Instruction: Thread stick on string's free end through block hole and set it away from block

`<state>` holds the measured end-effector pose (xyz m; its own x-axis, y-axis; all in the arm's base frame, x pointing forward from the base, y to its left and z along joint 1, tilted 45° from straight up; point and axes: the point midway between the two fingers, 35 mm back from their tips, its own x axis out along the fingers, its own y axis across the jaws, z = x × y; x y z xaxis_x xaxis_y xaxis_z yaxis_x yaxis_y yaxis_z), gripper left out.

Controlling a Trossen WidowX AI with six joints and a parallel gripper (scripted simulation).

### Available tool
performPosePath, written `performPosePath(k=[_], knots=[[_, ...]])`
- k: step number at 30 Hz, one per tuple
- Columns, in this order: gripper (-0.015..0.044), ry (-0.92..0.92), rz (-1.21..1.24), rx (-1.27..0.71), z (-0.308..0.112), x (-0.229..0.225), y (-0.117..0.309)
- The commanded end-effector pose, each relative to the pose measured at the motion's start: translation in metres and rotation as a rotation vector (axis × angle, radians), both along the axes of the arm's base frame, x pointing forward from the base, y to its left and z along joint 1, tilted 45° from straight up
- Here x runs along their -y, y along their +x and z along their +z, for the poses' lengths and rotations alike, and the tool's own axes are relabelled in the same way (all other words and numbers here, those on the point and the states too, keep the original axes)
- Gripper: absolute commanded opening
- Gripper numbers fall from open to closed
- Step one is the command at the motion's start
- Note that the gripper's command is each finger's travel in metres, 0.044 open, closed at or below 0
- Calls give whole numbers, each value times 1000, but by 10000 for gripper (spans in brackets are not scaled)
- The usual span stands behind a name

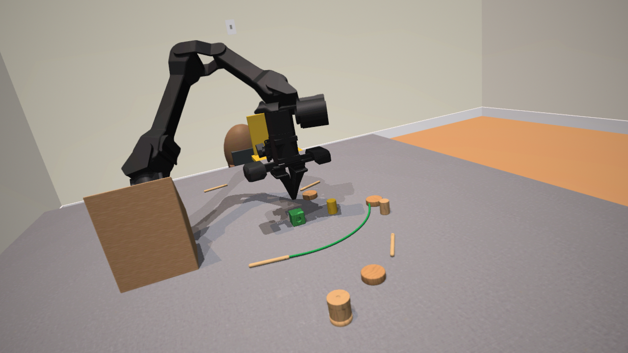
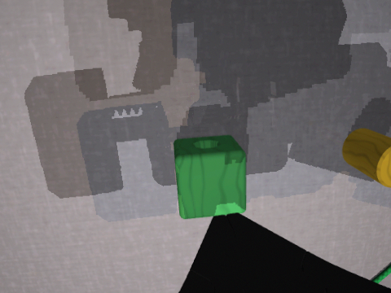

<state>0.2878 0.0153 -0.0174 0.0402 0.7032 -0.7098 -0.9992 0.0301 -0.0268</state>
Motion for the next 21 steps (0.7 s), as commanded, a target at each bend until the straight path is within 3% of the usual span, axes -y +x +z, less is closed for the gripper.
performPosePath(k=[1, 9, 11, 20, 21], knots=[[26, 0, 0, 0, 0, 0, 0], [236, 0, 0, 0, 0, 0, 0], [237, 0, 0, 0, 0, 0, 0], [0, 0, 0, 0, 0, 0, 0], [0, 0, 0, 0, 0, 0, 0]])
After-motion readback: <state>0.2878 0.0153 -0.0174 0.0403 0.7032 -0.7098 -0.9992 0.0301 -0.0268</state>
